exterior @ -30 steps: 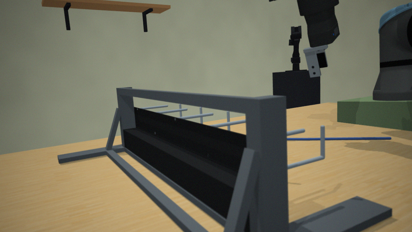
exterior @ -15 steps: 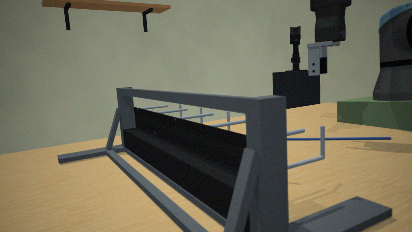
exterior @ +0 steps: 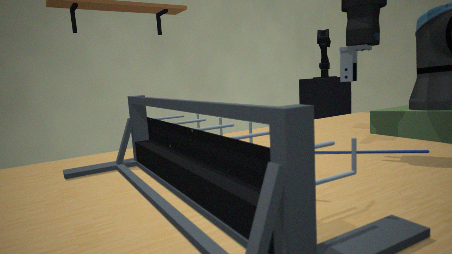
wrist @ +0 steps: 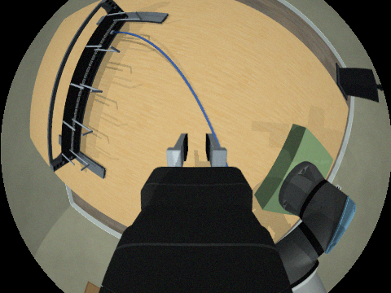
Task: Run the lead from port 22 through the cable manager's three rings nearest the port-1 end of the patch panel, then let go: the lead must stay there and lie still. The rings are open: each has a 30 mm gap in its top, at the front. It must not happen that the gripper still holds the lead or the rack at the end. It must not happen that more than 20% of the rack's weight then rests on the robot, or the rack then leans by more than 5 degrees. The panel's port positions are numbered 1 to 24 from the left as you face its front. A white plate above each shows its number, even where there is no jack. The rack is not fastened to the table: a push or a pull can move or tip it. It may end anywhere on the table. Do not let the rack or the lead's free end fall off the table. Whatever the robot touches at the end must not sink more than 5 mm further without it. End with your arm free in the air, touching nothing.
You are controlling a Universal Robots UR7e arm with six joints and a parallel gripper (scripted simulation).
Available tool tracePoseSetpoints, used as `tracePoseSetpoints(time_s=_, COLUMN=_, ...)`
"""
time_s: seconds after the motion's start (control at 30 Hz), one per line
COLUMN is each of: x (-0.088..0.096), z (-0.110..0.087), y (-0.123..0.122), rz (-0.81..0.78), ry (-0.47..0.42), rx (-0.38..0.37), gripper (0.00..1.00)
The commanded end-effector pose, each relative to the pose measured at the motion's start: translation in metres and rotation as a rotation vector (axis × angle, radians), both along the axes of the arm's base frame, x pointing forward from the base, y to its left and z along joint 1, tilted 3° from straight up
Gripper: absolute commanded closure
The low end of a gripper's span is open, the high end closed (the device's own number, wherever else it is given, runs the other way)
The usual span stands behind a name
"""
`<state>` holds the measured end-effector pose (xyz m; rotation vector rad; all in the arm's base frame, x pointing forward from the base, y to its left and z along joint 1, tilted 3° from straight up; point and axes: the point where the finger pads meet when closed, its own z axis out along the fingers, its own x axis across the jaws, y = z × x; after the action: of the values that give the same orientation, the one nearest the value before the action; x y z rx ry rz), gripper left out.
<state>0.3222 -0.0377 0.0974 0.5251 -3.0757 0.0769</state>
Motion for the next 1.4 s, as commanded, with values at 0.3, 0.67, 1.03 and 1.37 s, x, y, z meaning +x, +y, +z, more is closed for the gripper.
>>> tracePoseSetpoints(time_s=0.3, x=0.000, z=0.000, y=0.000, rz=0.000, ry=-0.001, rx=0.000, gripper=1.00)
tracePoseSetpoints(time_s=0.67, x=0.000, z=0.000, y=0.000, rz=0.000, ry=-0.001, rx=0.000, gripper=1.00)
tracePoseSetpoints(time_s=1.03, x=-0.007, z=0.001, y=-0.004, rz=0.132, ry=0.006, rx=0.001, gripper=1.00)
tracePoseSetpoints(time_s=1.37, x=-0.022, z=0.001, y=-0.009, rz=0.385, ry=0.019, rx=0.004, gripper=1.00)
